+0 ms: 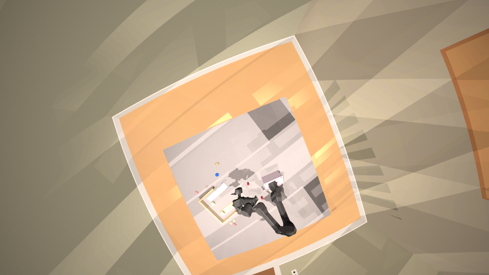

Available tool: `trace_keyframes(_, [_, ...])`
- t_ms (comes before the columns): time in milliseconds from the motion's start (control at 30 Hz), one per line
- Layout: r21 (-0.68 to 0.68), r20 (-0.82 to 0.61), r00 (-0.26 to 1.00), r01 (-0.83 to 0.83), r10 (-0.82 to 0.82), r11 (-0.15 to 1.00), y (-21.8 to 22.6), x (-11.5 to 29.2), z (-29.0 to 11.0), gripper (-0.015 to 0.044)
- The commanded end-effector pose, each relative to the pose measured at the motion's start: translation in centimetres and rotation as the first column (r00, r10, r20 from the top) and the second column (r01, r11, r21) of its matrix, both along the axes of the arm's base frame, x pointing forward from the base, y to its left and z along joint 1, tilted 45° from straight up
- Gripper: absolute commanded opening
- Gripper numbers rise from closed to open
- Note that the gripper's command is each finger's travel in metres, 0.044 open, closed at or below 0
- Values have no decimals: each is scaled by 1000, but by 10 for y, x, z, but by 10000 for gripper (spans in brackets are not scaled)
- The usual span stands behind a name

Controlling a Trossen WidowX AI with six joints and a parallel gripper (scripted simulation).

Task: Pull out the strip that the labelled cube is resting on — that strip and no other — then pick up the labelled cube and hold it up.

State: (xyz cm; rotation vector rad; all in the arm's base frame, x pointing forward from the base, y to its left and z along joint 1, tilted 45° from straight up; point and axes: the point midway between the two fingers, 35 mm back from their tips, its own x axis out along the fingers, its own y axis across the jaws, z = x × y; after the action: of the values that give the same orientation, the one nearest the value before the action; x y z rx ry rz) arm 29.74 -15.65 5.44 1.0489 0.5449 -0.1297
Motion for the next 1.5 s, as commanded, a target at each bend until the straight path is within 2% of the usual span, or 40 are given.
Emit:
trace_keyframes(0, [-220, 143, 957, -217, 252, 951, 50, -2, 22, 400])
trace_keyframes(567, [-222, 144, 956, -219, 254, 950, 50, -2, 22, 400])
trace_keyframes(667, [-217, 98, 947, -278, 304, 936, 54, 8, 17, 321])
trace_keyframes(833, [-184, -56, 868, -494, 493, 850, 78, 36, 1, 190])
trace_keyframes(1067, [-80, -224, 623, -778, 749, 623, 130, 58, -9, 6])
trace_keyframes(1233, [12, -285, 402, -906, 870, 423, 167, 61, -6, 0])
trace_keyframes(1467, [16, -287, 393, -910, 874, 414, 169, 62, -5, 0])
